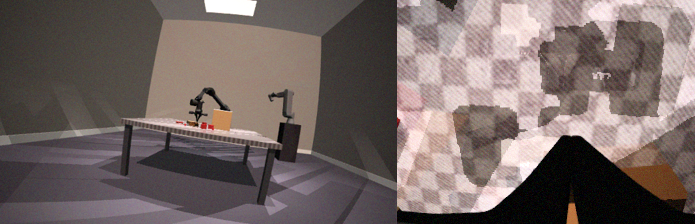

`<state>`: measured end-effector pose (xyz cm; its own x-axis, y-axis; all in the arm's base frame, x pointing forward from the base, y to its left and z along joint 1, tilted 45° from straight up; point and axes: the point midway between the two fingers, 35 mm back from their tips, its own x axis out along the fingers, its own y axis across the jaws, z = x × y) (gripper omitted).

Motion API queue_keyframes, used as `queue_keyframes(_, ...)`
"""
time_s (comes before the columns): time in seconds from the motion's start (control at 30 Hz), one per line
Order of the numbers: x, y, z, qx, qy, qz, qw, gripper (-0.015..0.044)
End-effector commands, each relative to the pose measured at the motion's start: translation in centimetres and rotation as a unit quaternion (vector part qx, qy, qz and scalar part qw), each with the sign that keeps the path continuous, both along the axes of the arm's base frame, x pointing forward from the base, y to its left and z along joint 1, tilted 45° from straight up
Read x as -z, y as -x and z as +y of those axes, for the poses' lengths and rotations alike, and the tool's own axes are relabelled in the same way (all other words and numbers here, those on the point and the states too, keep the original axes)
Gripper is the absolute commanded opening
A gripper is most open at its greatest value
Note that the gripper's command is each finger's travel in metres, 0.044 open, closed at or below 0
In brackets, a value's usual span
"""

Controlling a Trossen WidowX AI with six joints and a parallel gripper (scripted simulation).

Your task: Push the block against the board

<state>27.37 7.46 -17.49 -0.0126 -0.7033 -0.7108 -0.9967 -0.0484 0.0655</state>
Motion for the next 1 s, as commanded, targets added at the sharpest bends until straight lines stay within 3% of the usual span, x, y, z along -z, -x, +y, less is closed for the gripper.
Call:
queue_keyframes(0.0,-0.9,-0.1,0.9,0.003,-0.003,-0.003,1.0,0.0)
queue_keyframes(0.33,-2.8,0.4,-1.2,-0.038,-0.002,0.039,0.999,0.0)
queue_keyframes(0.53,1.0,0.4,-5.1,-0.038,-0.001,0.039,0.999,0.0)
queue_keyframes(0.97,0.7,0.2,-5.5,-0.038,-0.001,0.039,0.999,0.0)
